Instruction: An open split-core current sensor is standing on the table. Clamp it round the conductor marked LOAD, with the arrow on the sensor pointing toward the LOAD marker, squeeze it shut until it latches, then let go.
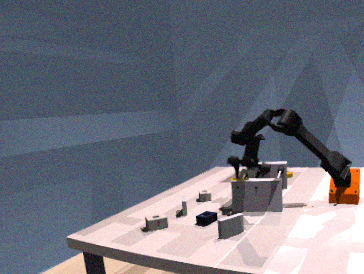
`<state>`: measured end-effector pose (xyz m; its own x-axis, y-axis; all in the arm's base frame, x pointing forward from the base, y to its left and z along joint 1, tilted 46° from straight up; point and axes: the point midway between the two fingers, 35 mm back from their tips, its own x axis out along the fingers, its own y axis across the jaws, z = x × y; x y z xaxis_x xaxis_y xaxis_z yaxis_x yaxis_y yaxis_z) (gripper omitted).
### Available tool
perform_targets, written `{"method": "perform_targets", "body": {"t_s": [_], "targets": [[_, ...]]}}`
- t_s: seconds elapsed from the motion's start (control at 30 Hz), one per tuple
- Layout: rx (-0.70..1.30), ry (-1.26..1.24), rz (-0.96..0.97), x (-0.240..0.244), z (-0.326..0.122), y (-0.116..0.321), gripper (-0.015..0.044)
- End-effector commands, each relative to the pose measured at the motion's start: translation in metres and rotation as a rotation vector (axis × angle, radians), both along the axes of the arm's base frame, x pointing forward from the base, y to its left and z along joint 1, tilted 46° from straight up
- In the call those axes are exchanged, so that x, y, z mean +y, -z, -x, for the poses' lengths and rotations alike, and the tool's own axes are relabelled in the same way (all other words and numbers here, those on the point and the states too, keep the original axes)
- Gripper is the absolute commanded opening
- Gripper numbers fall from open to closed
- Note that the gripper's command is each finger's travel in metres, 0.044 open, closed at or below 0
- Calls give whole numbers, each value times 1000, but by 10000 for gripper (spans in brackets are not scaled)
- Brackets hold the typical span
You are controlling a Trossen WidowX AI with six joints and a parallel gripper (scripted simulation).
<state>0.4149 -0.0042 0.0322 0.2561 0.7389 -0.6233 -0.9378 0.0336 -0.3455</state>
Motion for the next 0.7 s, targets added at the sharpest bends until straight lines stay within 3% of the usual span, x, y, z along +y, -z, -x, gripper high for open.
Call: {"method": "perform_targets", "body": {"t_s": [0.0,0.53,0.67], "targets": [[-1,0,0,0,0,0,0],[3,-2,2,0,0,0,420],[68,-54,37,-11,-1,-4,440]]}}
